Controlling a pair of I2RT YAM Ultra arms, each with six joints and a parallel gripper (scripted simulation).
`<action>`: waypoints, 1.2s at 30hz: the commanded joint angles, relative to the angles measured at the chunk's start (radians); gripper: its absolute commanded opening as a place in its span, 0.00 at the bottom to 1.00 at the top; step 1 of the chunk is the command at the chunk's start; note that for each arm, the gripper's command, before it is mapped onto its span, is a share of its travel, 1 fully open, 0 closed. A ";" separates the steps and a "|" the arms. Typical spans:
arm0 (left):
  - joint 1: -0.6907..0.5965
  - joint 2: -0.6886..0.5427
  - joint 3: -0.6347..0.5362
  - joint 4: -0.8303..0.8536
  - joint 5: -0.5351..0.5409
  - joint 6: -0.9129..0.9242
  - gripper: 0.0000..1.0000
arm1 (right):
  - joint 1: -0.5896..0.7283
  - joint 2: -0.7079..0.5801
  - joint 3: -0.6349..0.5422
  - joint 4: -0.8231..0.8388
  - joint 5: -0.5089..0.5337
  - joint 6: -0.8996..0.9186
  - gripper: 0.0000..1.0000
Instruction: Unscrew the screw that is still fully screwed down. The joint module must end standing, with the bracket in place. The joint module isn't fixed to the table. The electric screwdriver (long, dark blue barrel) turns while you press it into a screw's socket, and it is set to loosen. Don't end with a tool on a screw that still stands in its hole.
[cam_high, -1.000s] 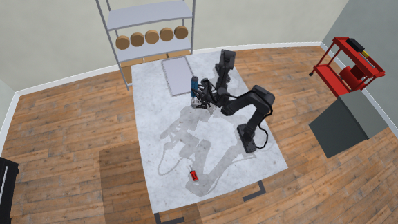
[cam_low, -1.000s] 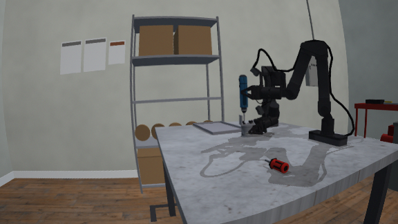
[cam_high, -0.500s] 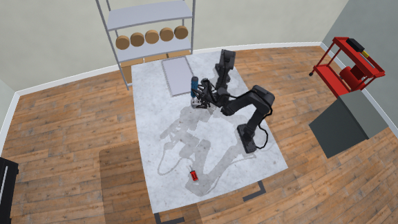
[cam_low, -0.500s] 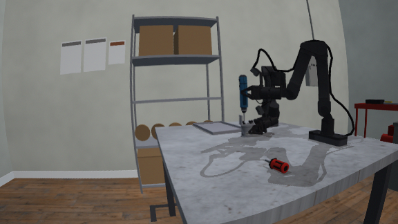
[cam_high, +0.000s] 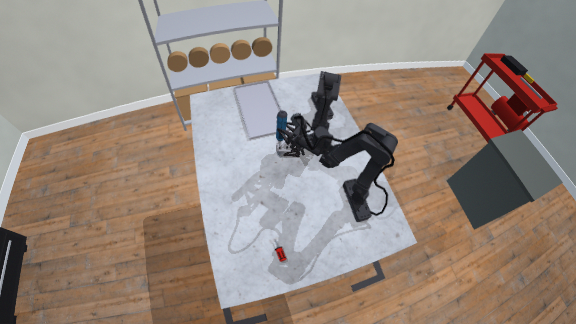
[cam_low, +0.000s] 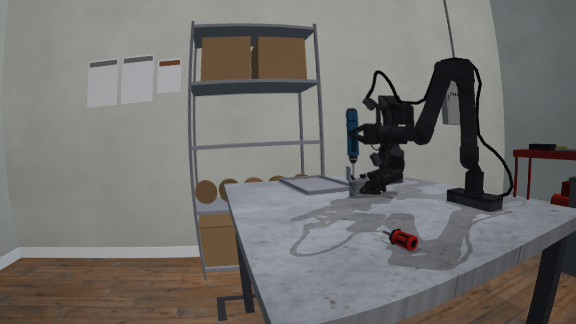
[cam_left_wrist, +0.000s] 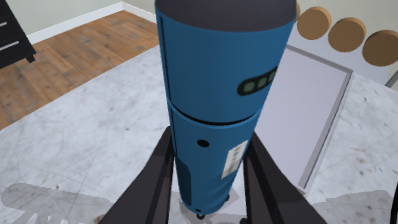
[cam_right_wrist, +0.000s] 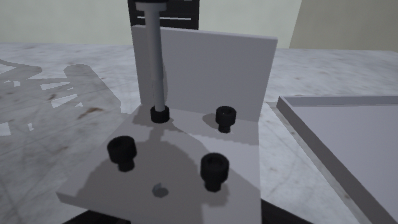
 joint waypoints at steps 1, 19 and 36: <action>0.002 0.008 0.009 0.052 0.002 -0.002 0.42 | -0.001 -0.006 0.003 0.002 0.001 0.001 0.59; 0.002 0.001 0.001 0.055 0.002 -0.002 0.42 | -0.001 -0.006 0.003 0.002 0.001 0.001 0.59; 0.003 0.014 -0.007 0.057 0.002 -0.002 0.42 | -0.001 -0.006 0.003 0.002 0.001 0.001 0.59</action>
